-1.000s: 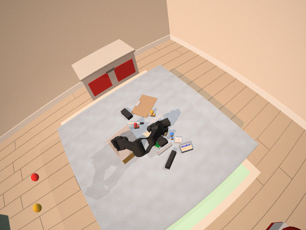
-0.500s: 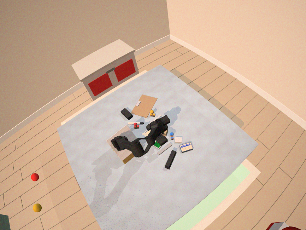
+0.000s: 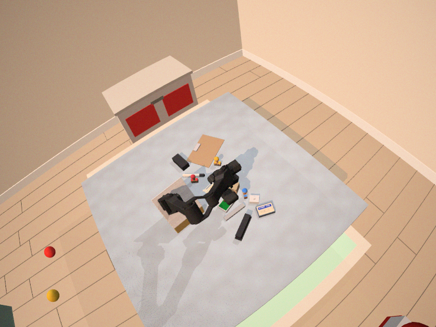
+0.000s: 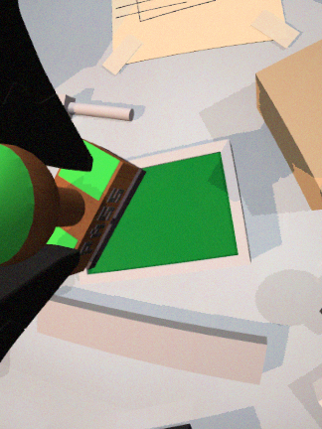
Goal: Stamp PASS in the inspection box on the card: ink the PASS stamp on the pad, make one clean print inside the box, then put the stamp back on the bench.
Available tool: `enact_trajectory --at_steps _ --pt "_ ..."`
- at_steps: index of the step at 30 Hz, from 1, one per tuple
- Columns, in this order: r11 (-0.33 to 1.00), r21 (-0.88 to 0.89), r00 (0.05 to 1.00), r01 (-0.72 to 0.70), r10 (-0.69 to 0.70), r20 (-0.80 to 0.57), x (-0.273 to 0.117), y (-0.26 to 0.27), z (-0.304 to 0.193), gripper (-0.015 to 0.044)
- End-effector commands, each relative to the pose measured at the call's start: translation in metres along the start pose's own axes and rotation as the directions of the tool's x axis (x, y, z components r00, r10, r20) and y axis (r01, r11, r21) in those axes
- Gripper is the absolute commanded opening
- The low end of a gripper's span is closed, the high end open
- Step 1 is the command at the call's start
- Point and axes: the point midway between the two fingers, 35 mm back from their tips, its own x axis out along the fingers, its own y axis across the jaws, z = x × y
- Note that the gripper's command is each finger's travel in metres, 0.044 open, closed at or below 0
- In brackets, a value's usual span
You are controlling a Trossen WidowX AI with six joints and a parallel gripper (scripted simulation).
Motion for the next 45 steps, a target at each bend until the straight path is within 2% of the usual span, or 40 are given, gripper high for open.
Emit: enact_trajectory --at_steps 1,20,38,45 --pt "1.000 0.012 1.000 0.005 -0.005 0.008 -0.006 -0.002 0.003 0.0000" --pt "0.924 0.383 1.000 -0.016 0.016 0.004 -0.006 0.058 0.006 0.0000" --pt "0.707 0.708 1.000 -0.007 0.010 0.000 -0.007 0.117 -0.005 0.0000" --pt "0.634 0.774 1.000 -0.003 0.004 0.000 -0.006 0.130 -0.009 0.0000"
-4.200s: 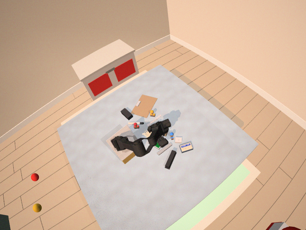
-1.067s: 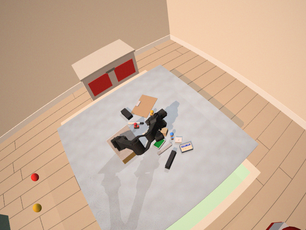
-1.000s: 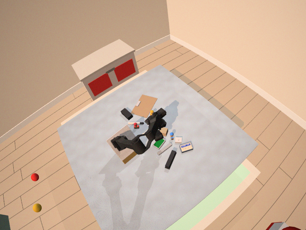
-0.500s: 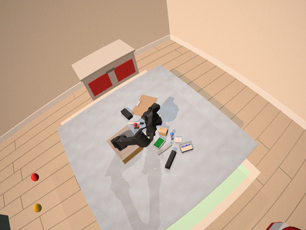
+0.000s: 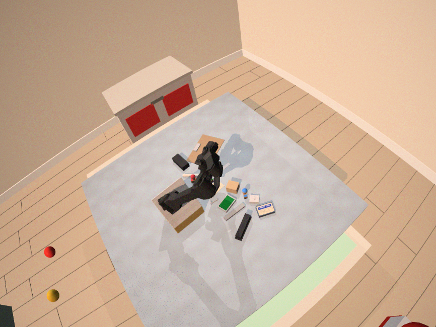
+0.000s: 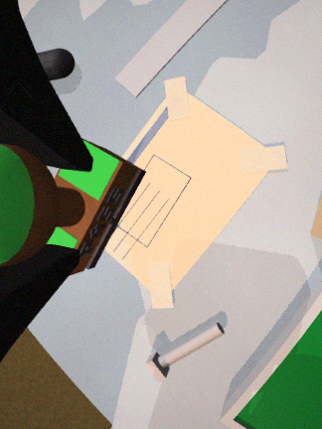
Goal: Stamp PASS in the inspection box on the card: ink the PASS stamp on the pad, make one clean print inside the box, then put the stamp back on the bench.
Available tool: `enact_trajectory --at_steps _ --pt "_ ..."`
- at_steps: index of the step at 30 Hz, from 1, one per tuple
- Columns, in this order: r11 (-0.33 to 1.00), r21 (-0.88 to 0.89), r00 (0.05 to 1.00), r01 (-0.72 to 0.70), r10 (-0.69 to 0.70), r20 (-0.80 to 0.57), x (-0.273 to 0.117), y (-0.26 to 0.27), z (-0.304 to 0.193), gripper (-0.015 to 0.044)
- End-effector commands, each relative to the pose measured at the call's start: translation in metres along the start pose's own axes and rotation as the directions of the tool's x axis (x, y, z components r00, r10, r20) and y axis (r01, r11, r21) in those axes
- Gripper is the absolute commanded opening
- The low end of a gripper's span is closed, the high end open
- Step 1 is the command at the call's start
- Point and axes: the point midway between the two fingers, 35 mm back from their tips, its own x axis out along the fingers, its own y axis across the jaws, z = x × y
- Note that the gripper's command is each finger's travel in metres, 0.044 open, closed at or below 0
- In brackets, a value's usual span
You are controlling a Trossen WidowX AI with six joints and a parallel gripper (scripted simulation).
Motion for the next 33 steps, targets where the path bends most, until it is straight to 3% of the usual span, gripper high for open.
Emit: enact_trajectory --at_steps 1,33 --pt "0.999 0.048 1.000 -0.006 0.006 0.000 -0.001 0.004 -0.004 0.0000" --pt "0.999 0.048 1.000 -0.008 0.008 0.001 0.020 0.006 -0.004 0.0000"
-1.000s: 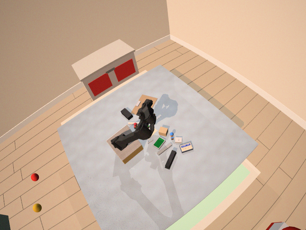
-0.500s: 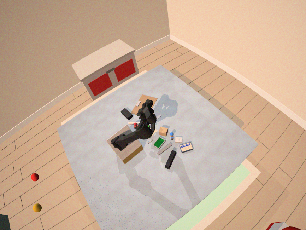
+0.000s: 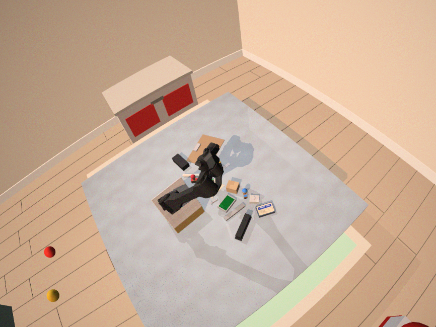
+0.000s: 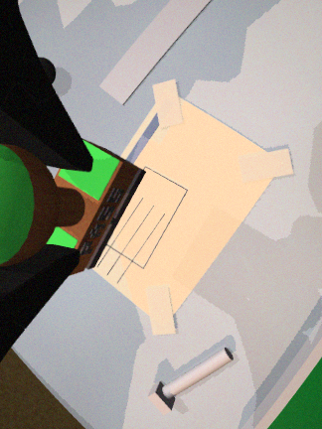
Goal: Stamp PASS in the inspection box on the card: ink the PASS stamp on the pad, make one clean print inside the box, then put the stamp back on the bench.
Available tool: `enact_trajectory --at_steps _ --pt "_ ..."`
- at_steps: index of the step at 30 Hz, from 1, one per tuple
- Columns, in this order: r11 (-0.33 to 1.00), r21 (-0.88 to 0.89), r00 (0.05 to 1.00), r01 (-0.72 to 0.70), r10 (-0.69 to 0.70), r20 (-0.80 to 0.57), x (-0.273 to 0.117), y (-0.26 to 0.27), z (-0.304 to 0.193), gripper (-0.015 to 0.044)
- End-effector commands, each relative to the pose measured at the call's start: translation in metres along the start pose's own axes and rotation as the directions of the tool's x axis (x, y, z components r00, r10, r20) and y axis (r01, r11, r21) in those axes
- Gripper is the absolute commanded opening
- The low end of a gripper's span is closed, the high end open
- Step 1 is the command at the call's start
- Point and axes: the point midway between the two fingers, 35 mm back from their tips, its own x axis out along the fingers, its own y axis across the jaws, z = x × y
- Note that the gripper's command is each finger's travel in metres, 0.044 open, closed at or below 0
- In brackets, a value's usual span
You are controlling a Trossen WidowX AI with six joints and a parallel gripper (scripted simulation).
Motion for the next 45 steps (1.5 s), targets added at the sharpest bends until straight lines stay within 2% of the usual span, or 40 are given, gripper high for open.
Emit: enact_trajectory --at_steps 1,45 --pt "1.000 -0.009 1.000 0.002 -0.002 0.004 0.003 -0.001 -0.001 0.0000" --pt "1.000 -0.009 1.000 0.004 -0.004 0.009 0.033 -0.002 0.000 0.0000"
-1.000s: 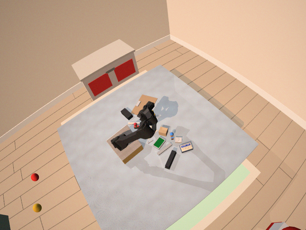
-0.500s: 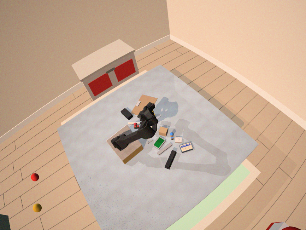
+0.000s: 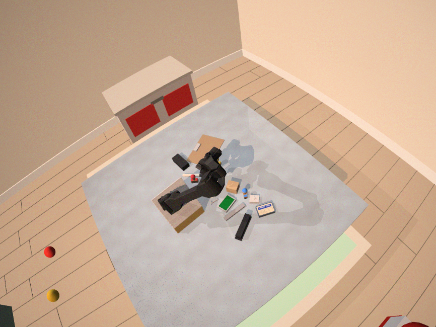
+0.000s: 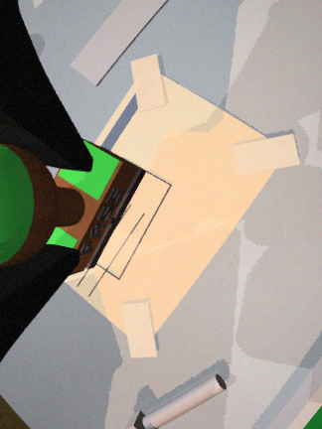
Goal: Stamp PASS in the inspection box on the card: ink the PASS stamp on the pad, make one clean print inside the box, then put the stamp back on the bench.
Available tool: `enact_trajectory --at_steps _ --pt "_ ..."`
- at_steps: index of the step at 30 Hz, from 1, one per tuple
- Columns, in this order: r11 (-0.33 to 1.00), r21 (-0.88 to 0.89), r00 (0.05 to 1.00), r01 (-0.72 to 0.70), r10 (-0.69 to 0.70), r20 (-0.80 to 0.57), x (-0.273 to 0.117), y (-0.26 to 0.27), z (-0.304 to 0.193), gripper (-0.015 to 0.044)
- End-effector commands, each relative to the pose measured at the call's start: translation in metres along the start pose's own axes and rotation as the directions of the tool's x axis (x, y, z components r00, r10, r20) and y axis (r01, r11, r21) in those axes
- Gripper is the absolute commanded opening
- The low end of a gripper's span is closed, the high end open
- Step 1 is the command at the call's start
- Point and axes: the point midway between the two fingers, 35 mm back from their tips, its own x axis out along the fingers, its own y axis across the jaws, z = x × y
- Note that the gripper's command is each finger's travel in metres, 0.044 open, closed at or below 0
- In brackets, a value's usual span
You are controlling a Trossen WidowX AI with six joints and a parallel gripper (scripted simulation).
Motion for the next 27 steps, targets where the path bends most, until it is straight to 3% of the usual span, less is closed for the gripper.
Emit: enact_trajectory --at_steps 1,27 --pt "1.000 -0.010 1.000 0.003 -0.003 0.004 0.003 -0.002 -0.001 0.0000" --pt "1.000 -0.010 1.000 0.007 -0.007 0.009 0.018 -0.004 -0.001 0.0000"
